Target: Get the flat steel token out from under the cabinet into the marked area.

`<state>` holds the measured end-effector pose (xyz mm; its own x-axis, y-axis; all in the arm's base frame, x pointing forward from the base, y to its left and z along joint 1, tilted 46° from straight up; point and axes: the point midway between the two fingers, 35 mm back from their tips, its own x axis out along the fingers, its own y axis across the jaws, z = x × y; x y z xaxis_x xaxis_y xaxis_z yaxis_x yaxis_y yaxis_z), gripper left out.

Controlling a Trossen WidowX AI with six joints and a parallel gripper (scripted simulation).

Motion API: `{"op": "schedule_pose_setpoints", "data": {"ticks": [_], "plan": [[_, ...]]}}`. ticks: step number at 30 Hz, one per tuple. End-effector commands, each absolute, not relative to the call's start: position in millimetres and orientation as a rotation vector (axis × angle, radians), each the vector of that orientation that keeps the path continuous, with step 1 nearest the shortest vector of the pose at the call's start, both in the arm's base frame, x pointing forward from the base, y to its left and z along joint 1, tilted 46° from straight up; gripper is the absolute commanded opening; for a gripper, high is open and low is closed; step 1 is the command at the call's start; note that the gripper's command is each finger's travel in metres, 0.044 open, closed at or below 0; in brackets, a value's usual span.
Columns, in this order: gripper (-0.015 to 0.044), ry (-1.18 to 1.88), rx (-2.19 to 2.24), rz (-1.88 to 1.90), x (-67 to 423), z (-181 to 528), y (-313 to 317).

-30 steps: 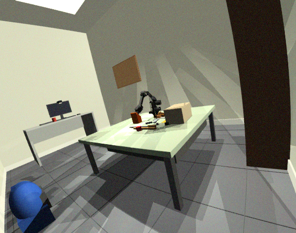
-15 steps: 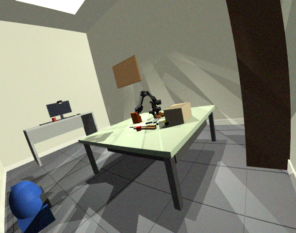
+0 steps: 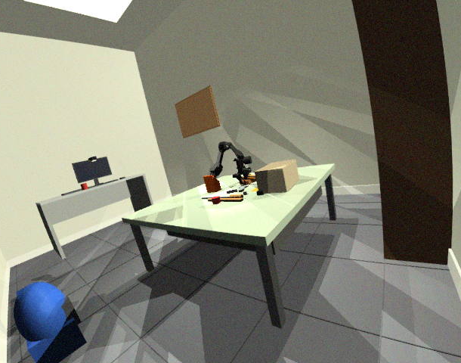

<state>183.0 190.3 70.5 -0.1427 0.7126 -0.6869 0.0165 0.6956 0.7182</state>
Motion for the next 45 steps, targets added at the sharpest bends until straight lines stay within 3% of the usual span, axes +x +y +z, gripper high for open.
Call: {"op": "schedule_pose_setpoints", "data": {"ticks": [1,4,8,17,21,45], "plan": [[0.0270,1.622,0.607,0.664,180.0,67.1,190.0],[0.0270,1.624,0.610,0.661,178.1,65.2,189.8],[0.0165,1.618,0.608,0.670,181.6,68.8,190.6],[0.0105,1.618,0.608,0.670,181.6,68.8,190.6],[0.0000,1.618,0.608,0.670,181.6,68.8,190.6],[0.0000,1.618,0.603,0.670,201.3,65.5,191.3]]}}
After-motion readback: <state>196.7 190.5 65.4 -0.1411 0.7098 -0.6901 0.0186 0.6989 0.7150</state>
